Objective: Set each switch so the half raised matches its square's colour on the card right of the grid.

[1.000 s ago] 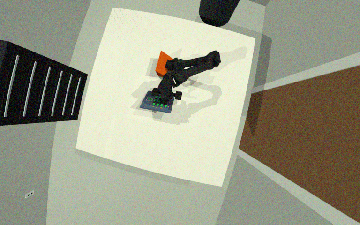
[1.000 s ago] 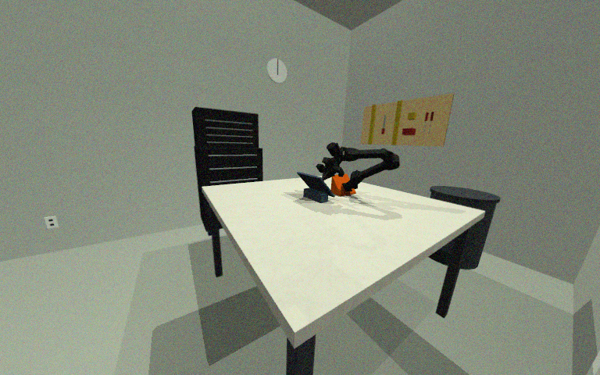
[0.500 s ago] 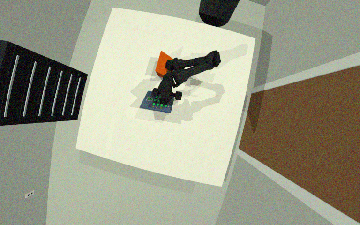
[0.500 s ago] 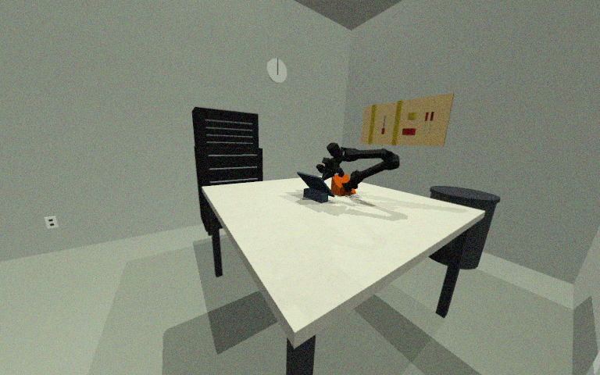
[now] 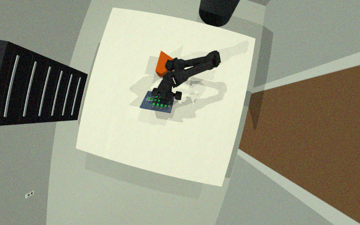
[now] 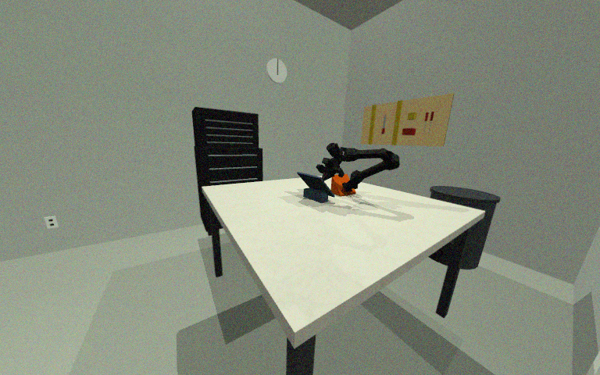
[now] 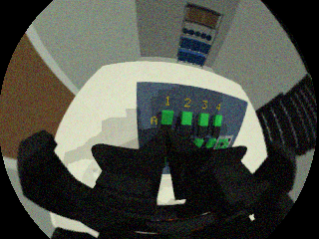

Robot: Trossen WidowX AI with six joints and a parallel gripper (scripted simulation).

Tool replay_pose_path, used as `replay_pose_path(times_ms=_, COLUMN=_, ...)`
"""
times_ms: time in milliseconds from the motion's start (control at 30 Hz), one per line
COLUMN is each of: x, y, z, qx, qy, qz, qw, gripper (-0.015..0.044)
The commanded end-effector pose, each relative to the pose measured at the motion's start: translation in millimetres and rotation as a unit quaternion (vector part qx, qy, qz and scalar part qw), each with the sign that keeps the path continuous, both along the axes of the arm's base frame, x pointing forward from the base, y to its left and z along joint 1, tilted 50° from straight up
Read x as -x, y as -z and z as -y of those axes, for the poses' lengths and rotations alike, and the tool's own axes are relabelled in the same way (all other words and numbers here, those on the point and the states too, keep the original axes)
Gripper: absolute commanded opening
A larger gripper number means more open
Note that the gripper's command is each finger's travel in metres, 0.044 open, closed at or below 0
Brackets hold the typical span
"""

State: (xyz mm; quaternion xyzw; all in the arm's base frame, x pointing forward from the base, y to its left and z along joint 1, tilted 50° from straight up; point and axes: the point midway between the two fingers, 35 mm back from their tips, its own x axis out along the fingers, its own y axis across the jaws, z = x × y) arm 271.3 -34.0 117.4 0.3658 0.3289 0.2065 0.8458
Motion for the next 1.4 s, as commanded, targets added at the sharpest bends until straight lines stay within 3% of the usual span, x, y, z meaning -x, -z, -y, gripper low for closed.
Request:
replay_pose_path(times_ms=0, x=10, y=-3, z=15, qx=0.008, qy=-0.001, qz=-0.008, qw=1.000, gripper=0.0000)
replay_pose_path(times_ms=233, x=42, y=-26, z=39, qx=0.001, qy=-0.006, qz=-0.010, qw=1.000, gripper=0.0000)
replay_pose_path(times_ms=833, x=39, y=-5, z=56, qx=0.002, qy=-0.006, qz=-0.010, qw=1.000, gripper=0.0000)
replay_pose_path(times_ms=1367, x=16, y=10, z=35, qx=0.001, qy=0.004, qz=-0.001, qw=1.000, gripper=0.0000)
